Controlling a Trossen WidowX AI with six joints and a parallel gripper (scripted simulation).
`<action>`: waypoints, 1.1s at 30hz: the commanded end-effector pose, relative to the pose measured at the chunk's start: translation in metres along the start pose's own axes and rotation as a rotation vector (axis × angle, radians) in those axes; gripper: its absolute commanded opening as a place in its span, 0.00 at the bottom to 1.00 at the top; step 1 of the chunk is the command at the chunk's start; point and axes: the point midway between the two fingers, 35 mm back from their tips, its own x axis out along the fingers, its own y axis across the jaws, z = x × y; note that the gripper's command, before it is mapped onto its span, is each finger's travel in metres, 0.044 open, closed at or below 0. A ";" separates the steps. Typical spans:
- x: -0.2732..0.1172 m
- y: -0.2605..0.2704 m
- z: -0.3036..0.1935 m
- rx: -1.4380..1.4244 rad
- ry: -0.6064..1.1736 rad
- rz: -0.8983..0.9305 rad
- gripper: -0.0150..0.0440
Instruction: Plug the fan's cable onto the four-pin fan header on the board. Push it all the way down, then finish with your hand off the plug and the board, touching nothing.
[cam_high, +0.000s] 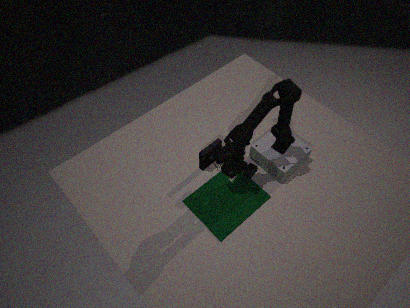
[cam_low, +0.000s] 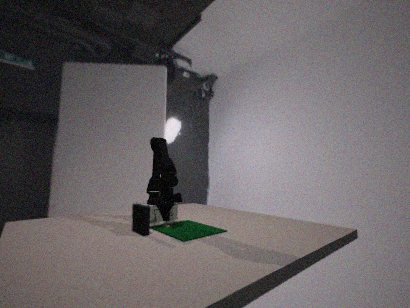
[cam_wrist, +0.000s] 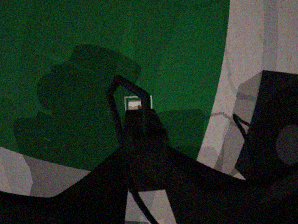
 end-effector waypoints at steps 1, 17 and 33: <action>0.001 0.001 -0.001 -0.001 0.000 0.002 0.25; 0.001 -0.001 0.003 -0.002 0.000 0.002 0.25; 0.002 -0.001 0.004 -0.003 0.000 0.002 0.25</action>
